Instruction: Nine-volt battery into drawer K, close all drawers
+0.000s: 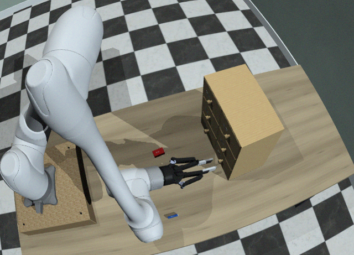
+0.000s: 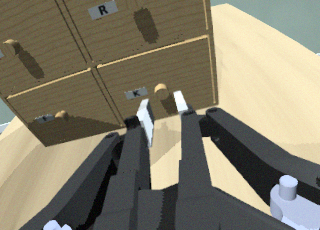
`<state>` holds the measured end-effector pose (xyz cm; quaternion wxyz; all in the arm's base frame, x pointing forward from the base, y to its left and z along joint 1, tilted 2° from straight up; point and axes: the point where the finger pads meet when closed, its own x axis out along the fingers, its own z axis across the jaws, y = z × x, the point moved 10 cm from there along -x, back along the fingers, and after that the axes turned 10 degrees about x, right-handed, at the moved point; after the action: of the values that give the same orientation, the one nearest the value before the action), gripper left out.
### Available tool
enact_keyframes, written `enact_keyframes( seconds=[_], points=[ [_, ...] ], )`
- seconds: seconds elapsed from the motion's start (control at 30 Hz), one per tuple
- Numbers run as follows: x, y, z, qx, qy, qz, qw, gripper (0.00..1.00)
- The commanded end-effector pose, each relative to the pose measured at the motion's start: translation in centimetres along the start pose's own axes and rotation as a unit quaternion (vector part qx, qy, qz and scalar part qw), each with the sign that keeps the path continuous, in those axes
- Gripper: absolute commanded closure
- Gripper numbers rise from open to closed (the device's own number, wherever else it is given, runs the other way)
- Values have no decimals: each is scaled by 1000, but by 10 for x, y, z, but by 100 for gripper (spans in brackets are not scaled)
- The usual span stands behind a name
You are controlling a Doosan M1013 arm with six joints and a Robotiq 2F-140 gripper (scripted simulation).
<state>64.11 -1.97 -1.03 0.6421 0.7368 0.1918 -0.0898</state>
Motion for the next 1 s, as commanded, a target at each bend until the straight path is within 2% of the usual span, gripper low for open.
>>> enact_keyframes(
  seconds=[0.0,0.97],
  points=[
    [4,2,1,-1,0,2,1000,80],
    [35,13,-1,-1,0,2,1000,80]
  ],
)
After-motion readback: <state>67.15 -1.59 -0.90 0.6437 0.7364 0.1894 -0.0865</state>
